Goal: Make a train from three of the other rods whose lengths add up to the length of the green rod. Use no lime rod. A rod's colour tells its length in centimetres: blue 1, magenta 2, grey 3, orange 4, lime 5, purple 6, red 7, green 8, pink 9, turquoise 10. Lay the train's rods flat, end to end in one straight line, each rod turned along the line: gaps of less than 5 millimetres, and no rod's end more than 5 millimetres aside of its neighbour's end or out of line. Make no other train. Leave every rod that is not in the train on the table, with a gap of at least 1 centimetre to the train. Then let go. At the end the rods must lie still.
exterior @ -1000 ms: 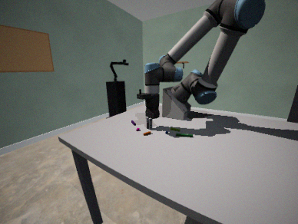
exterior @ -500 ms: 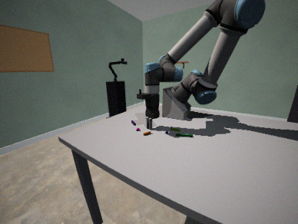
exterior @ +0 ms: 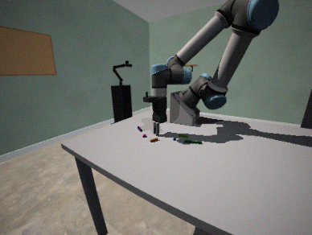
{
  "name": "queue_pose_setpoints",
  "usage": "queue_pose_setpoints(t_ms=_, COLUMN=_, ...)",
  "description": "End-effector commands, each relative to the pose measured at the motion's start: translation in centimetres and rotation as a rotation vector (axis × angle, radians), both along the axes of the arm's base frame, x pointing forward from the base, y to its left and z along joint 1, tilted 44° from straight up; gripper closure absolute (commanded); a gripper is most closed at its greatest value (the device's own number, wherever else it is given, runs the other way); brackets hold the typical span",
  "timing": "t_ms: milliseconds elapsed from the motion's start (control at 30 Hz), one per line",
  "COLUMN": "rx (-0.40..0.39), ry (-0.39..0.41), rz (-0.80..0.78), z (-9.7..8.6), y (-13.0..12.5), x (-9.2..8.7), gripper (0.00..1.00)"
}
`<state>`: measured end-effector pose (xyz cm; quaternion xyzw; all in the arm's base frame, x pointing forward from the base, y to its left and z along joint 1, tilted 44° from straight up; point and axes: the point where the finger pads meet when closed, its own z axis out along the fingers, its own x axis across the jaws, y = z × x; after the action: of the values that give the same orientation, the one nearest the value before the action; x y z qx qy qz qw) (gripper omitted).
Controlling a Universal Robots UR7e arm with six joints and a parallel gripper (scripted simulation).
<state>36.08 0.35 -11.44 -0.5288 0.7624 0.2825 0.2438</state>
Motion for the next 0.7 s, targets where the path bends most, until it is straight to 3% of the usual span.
queue_pose_setpoints(t_ms=0, rx=-0.002, ry=-0.002, rz=-0.001, z=1.4, y=-1.4, x=-0.1, gripper=0.76)
queue_pose_setpoints(t_ms=467, rx=-0.002, ry=-0.002, rz=-0.001, z=5.7, y=-5.5, x=-0.5, gripper=0.76)
queue_pose_setpoints(t_ms=667, rx=-0.002, ry=-0.002, rz=-0.001, z=6.6, y=-6.4, x=-0.6, gripper=0.76)
